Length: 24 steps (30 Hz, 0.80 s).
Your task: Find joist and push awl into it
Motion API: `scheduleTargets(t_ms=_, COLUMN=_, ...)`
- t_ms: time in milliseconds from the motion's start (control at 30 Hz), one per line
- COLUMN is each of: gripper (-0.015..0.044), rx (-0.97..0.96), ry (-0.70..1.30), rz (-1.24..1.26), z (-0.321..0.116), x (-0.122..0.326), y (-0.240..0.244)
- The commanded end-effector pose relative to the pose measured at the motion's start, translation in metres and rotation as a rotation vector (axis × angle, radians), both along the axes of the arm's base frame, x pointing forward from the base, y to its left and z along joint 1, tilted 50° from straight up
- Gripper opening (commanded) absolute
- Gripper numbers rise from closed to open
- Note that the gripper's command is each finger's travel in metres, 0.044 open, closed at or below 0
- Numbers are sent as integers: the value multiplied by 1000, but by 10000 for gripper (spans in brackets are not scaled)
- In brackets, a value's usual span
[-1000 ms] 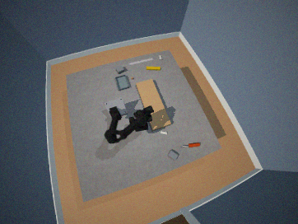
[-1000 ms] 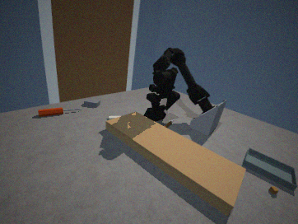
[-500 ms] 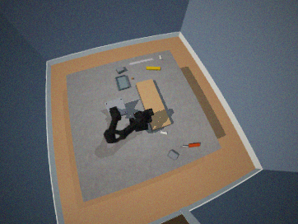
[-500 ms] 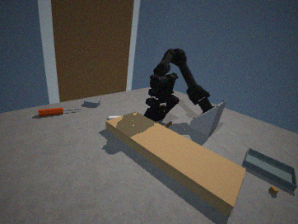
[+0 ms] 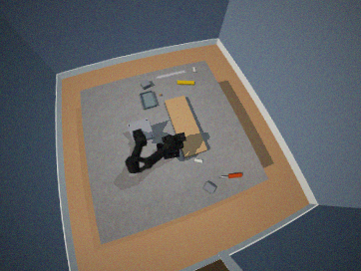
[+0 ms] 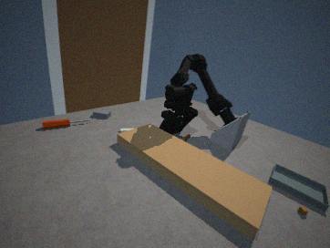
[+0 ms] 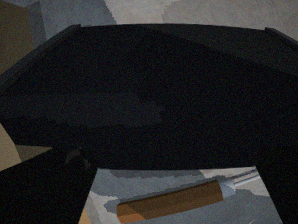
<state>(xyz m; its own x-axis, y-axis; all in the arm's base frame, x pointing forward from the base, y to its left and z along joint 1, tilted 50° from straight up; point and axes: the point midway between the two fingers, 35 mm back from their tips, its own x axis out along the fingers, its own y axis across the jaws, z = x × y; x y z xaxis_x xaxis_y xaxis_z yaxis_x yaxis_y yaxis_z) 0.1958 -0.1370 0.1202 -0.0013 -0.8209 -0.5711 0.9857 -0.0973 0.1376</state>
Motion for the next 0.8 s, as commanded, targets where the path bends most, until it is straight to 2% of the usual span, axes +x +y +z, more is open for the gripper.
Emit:
scheduleTargets(t_ms=0, gripper=367, rx=-5, ry=4, rz=1, z=0, x=0, y=-1)
scheduleTargets(t_ms=133, gripper=340, rx=-5, ry=4, rz=1, z=0, x=0, y=-1)
scheduleTargets(t_ms=567, gripper=0, rx=2, ry=4, rz=2, z=7, x=1, y=10)
scheduleTargets(t_ms=767, gripper=0, rx=5, ry=4, rz=2, z=11, x=1, y=16)
